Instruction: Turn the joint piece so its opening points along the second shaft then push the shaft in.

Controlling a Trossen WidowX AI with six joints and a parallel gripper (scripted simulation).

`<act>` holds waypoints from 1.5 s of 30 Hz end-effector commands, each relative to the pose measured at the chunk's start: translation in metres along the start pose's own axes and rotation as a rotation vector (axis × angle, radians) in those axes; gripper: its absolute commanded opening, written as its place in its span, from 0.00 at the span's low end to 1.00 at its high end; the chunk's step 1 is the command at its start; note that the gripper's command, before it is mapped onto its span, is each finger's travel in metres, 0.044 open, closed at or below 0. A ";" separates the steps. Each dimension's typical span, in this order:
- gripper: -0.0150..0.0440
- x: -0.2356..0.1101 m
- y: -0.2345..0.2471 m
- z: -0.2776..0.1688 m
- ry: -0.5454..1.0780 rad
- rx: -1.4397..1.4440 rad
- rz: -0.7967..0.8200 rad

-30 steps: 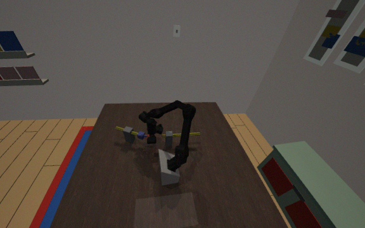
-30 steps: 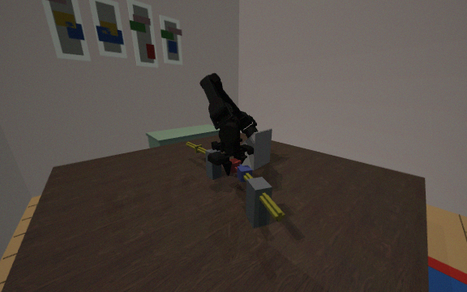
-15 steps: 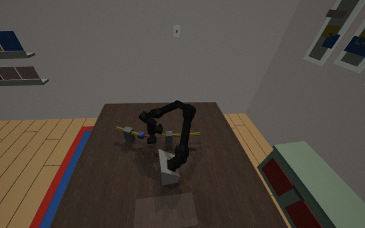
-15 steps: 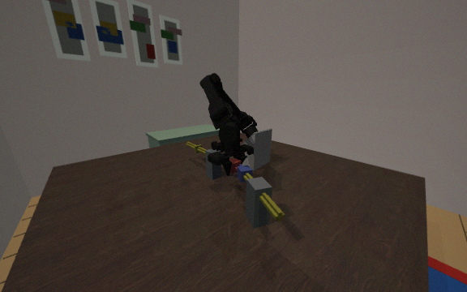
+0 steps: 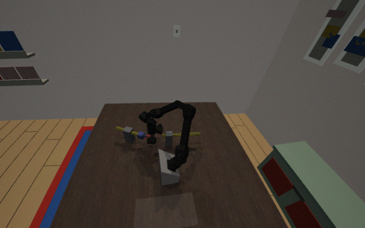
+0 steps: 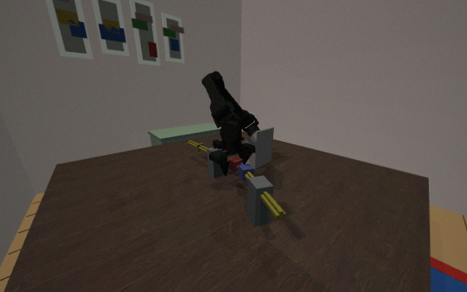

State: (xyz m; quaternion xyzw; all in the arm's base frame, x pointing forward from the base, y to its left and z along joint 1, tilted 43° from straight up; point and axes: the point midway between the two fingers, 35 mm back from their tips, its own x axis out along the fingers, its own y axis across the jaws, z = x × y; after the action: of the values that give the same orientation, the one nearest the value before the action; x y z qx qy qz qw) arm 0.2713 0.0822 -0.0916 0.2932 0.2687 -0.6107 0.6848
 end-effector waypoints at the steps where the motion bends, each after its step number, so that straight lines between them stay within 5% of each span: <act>1: 1.00 0.000 0.000 0.000 -0.001 0.002 -0.001; 22: 1.00 -0.030 0.000 -0.003 -0.137 -0.026 0.001; 45: 1.00 -0.098 0.005 -0.006 -0.058 -0.801 -0.017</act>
State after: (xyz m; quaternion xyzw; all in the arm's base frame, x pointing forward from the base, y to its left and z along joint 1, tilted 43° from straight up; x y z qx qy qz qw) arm 0.2655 0.1461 -0.0310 0.0024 0.4489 -0.4921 0.7459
